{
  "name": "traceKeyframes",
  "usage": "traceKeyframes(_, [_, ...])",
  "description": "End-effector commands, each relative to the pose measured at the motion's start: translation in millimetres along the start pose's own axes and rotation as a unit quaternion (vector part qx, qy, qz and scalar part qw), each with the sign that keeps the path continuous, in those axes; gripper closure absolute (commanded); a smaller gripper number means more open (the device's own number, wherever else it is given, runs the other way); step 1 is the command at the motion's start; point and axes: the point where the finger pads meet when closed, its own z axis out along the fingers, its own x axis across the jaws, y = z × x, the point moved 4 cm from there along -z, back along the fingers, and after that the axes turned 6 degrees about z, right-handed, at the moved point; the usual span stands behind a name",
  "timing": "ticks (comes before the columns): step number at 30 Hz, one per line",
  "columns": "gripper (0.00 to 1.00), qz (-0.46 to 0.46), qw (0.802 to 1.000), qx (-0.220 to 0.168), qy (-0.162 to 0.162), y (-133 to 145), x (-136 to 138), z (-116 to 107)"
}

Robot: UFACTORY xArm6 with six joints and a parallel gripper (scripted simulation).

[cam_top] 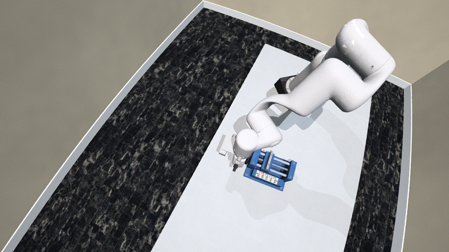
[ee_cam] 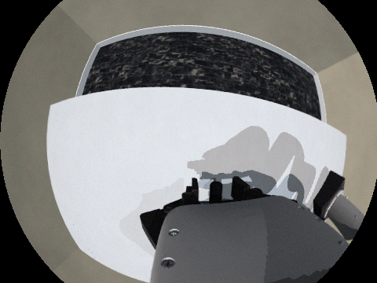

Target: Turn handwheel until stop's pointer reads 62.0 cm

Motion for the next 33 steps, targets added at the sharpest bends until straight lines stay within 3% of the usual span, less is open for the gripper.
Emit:
traceKeyframes(1, [0.43, 0.0, 1.0, 0.001, -0.002, -0.4, -1.6, -0.4])
traceKeyframes(11, [0.43, 0.0, 1.0, 0.001, -0.002, -0.4, -1.6, -0.4])
traceKeyframes(12, [0.94, 0.0, 1.0, 0.001, -0.002, -0.4, -1.6, -0.4])
traceKeyframes(33, [0.94, 0.0, 1.0, 0.001, -0.002, -0.4, -1.6, -0.4])
